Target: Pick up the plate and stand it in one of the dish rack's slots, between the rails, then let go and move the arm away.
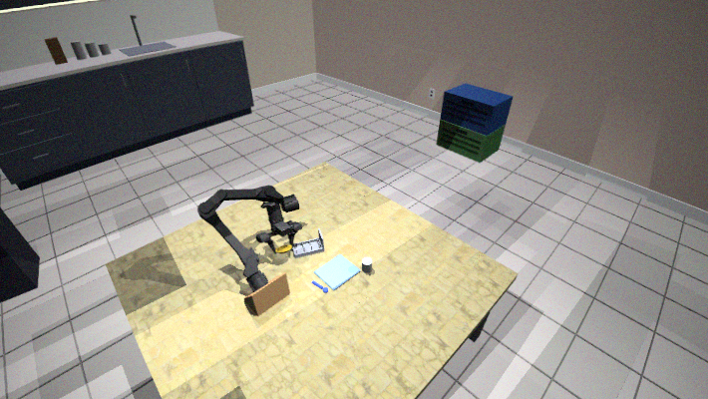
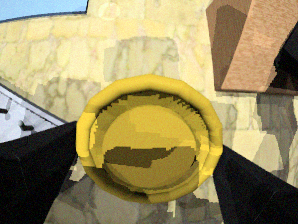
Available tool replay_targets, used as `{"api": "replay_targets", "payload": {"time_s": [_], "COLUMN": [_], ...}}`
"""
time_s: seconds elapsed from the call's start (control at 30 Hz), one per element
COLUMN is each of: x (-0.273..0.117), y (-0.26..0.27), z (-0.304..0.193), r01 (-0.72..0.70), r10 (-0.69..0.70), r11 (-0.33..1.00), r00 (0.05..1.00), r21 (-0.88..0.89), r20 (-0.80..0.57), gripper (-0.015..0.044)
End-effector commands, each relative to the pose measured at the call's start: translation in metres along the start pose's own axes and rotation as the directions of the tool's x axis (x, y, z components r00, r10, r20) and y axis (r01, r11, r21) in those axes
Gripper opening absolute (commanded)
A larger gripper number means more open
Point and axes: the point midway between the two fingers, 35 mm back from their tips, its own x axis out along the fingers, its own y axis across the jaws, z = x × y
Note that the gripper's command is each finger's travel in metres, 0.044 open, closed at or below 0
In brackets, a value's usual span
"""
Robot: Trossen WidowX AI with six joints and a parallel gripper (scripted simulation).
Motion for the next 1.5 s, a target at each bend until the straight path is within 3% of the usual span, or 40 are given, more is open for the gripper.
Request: {"api": "replay_targets", "payload": {"time_s": [0.0, 0.73, 1.47], "x": [0.008, 0.025, 0.018], "y": [-0.002, 0.009, 0.026], "z": [0.004, 0.017, 0.004], "r01": [-0.016, -0.099, -0.224], "r10": [0.023, 0.296, 0.668], "r11": [0.998, 0.915, 0.711], "r00": [0.994, 0.825, 0.514], "r21": [-0.065, -0.392, -0.667], "r20": [0.109, 0.481, 0.539], "gripper": [0.0, 0.0, 0.0]}}
